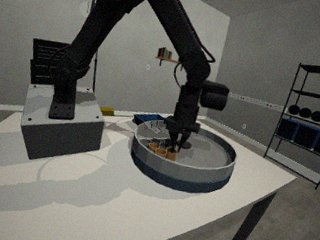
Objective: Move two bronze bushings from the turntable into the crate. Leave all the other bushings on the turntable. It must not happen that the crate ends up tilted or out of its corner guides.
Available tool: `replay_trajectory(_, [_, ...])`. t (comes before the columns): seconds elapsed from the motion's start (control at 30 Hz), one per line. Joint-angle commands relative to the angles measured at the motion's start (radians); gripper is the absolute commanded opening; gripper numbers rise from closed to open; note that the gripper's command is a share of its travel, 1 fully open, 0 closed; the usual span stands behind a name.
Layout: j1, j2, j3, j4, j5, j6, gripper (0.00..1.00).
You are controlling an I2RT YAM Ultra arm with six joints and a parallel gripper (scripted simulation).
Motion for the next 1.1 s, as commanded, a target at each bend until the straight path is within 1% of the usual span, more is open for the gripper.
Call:
replay_trajectory(0.0, [0.017, -0.028, -0.014, 0.008, -0.016, 0.003, 0.15])
replay_trajectory(0.4, [0.017, -0.025, -0.015, 0.011, -0.016, 0.002, 0.15])
replay_trajectory(0.53, [0.015, 0.014, -0.016, 0.026, -0.016, -0.005, 0.15])
replay_trajectory(0.67, [-0.002, 0.029, -0.019, 0.047, -0.017, -0.012, 0.15])
replay_trajectory(0.73, [-0.002, 0.029, -0.019, 0.047, -0.017, -0.012, 0.15])
replay_trajectory(0.77, [-0.006, -0.001, -0.028, 0.053, -0.017, -0.013, 0.15])
replay_trajectory(0.8, [-0.01, 0.002, -0.021, 0.059, -0.017, -0.014, 0.15])
replay_trajectory(0.83, [-0.012, 0.022, -0.016, 0.063, -0.017, -0.015, 0.15])
replay_trajectory(0.9, [-0.012, 0.045, -0.029, 0.069, -0.018, -0.016, 0.15])
replay_trajectory(0.97, [-0.005, 0.032, -0.033, 0.073, -0.018, -0.017, 0.15])
replay_trajectory(1.0, [-0.004, 0.025, -0.015, 0.072, -0.018, -0.017, 0.15])
replay_trajectory(1.07, [-0.004, 0.024, -0.006, 0.07, -0.018, -0.018, 0.15])
